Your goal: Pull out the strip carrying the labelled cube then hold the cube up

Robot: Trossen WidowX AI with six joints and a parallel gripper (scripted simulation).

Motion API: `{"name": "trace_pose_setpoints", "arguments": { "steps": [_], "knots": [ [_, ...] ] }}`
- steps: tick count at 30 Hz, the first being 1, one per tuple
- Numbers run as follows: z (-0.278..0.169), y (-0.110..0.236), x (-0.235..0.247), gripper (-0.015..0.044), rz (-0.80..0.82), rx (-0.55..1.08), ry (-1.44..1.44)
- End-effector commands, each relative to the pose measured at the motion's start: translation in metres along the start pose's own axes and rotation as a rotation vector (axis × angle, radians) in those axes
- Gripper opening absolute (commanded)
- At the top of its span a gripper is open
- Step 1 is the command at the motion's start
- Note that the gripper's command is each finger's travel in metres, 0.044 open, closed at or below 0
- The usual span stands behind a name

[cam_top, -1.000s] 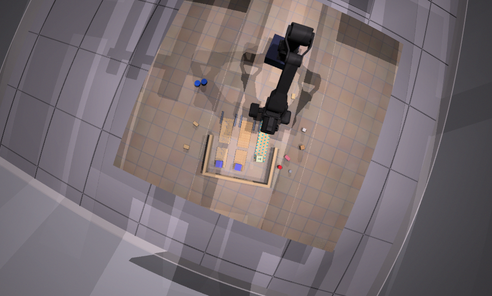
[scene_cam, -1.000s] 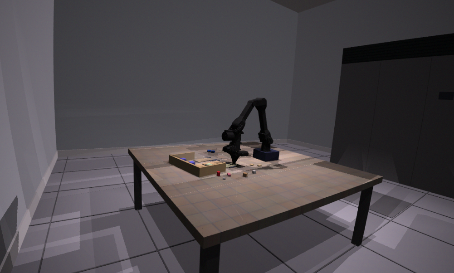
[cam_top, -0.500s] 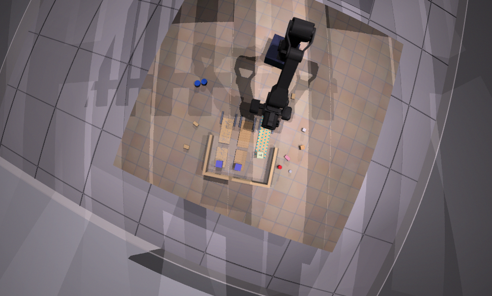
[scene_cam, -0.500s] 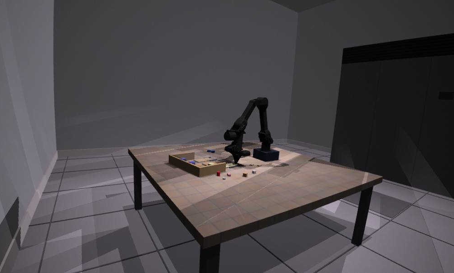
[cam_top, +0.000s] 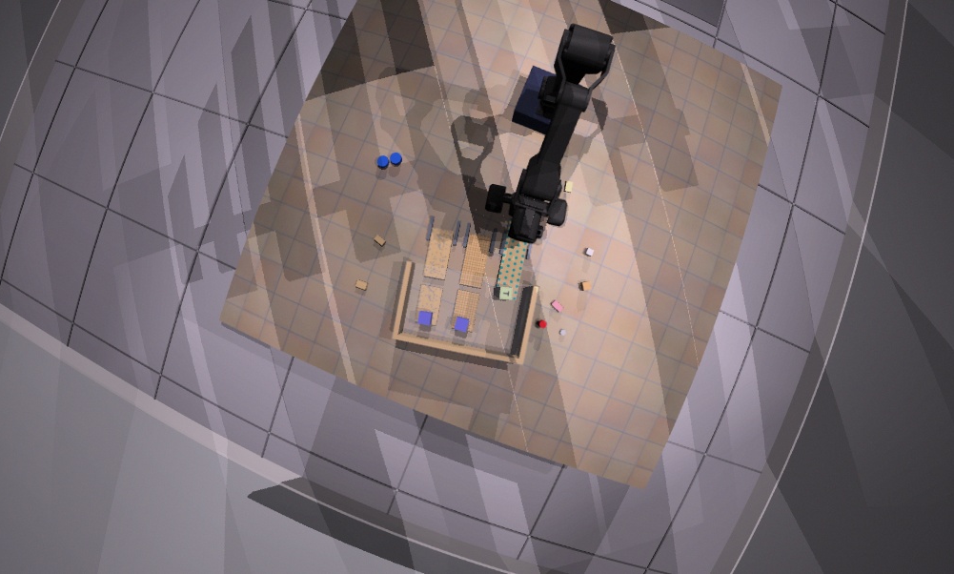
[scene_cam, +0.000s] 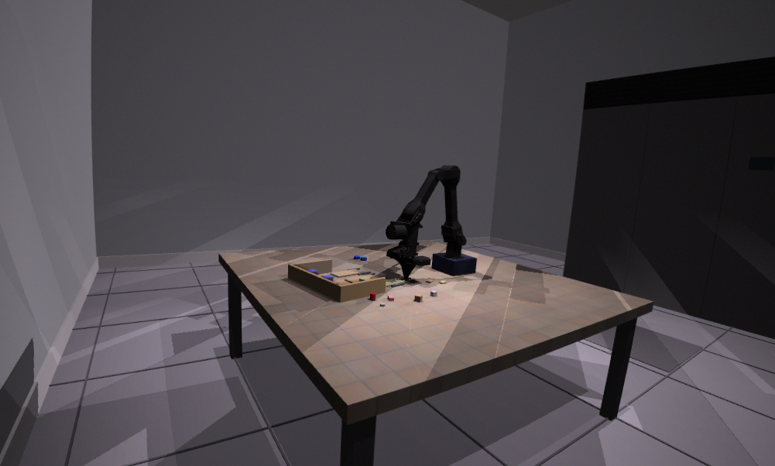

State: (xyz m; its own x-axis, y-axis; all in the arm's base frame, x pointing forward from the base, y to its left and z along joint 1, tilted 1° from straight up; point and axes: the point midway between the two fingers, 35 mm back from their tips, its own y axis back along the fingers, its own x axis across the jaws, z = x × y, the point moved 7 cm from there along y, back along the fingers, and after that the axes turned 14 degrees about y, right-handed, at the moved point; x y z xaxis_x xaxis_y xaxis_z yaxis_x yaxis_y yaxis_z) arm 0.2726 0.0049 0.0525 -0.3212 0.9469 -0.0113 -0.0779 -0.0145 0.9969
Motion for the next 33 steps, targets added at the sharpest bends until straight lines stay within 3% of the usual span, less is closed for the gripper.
{"name": "trace_pose_setpoints", "arguments": {
  "steps": [1, 33],
  "knots": [
    [-0.014, -0.006, 0.004, 0.0, 0.015, 0.034, 0.004],
    [-0.049, -0.005, 0.013, 0.0, 0.016, 0.037, 0.004]
  ]
}}
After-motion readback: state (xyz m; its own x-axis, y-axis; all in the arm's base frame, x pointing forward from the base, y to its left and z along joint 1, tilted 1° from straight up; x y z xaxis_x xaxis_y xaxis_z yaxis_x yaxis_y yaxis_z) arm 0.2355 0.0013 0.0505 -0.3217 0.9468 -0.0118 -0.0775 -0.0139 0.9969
